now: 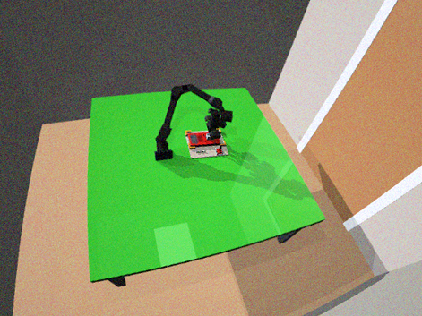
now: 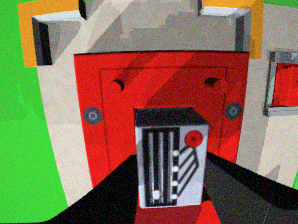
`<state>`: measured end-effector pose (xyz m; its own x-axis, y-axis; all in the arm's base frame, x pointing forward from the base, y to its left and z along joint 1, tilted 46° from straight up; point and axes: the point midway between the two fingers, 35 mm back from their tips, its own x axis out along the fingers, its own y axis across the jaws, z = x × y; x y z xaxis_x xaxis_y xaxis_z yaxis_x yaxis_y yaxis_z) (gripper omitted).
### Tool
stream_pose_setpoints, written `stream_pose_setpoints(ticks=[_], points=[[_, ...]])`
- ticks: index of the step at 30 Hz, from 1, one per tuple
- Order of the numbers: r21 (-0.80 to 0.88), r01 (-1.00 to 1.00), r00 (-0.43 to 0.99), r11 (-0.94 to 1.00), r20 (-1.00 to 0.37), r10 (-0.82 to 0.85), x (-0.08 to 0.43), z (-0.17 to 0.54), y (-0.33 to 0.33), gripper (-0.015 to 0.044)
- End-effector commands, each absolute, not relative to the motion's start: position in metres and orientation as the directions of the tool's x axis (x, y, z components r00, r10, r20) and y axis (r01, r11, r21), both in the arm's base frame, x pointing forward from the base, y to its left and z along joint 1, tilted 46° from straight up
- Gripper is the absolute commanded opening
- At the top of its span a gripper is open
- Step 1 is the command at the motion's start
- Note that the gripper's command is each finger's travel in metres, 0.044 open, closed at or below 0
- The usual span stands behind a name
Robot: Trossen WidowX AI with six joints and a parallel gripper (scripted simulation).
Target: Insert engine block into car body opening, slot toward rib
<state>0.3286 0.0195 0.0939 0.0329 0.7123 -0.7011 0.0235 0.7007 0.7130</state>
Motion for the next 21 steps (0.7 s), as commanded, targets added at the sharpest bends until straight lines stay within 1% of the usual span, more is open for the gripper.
stream_pose_setpoints(ticks=[1,12,21], points=[[0.715,0.024,0.037,0.699,-0.700,0.714,0.3291,0.0941,0.0205,0.0160],[0.715,0.024,0.037,0.699,-0.699,0.714,0.3292,0.0921,0.0226,0.0160],[0.713,0.024,0.033,0.701,-0.701,0.712,0.3287,0.0917,0.0218,0.0396]])
